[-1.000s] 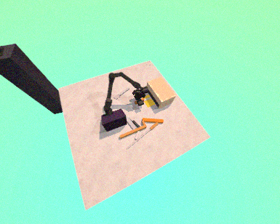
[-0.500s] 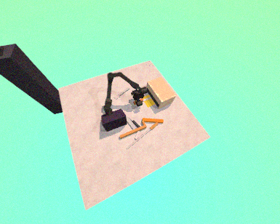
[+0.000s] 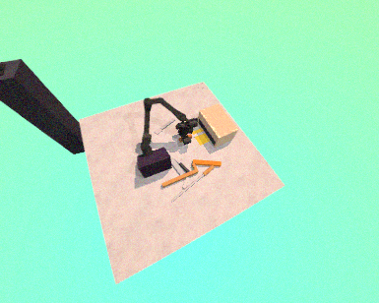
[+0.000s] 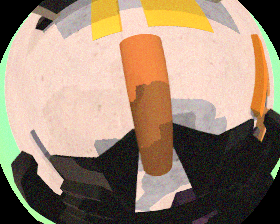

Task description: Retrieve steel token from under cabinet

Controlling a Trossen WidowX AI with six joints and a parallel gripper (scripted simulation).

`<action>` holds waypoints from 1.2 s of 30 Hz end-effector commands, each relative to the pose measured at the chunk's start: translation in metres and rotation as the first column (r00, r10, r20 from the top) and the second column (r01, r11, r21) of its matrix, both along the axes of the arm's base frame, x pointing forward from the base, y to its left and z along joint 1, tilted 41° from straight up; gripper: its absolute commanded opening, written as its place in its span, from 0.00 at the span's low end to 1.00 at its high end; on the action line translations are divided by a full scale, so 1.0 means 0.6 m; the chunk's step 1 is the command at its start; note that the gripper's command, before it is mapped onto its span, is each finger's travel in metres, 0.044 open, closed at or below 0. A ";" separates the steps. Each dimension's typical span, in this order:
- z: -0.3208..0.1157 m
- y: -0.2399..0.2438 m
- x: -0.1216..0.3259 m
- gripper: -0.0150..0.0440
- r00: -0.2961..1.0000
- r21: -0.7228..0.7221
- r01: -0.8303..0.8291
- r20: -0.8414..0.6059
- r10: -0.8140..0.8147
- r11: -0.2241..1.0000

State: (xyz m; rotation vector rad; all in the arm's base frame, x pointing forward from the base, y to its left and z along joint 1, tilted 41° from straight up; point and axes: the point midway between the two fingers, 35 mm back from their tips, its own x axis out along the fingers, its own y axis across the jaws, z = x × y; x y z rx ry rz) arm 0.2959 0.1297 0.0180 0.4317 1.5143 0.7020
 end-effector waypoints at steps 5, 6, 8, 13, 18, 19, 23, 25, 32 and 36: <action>-0.002 -0.002 -0.018 0.25 1.000 -0.001 -0.004 0.000 0.004 1.000; -0.002 -0.003 -0.020 0.25 1.000 -0.001 -0.004 0.000 0.004 1.000; -0.002 -0.003 -0.023 0.25 1.000 -0.001 -0.004 0.000 0.004 1.000; -0.002 -0.005 -0.033 0.25 1.000 -0.001 -0.004 -0.001 0.004 1.000; -0.003 -0.006 -0.042 0.25 1.000 -0.001 -0.004 -0.001 0.004 1.000; -0.003 -0.006 -0.043 0.25 1.000 -0.001 -0.004 -0.001 0.004 1.000; -0.003 -0.007 -0.051 0.25 1.000 -0.002 -0.004 -0.001 0.004 1.000; -0.003 -0.008 -0.055 0.25 1.000 -0.002 -0.004 -0.002 0.004 1.000; -0.004 -0.010 -0.068 0.25 1.000 -0.002 -0.004 -0.002 0.004 1.000; -0.004 -0.011 -0.076 0.25 1.000 -0.002 -0.004 -0.002 0.004 1.000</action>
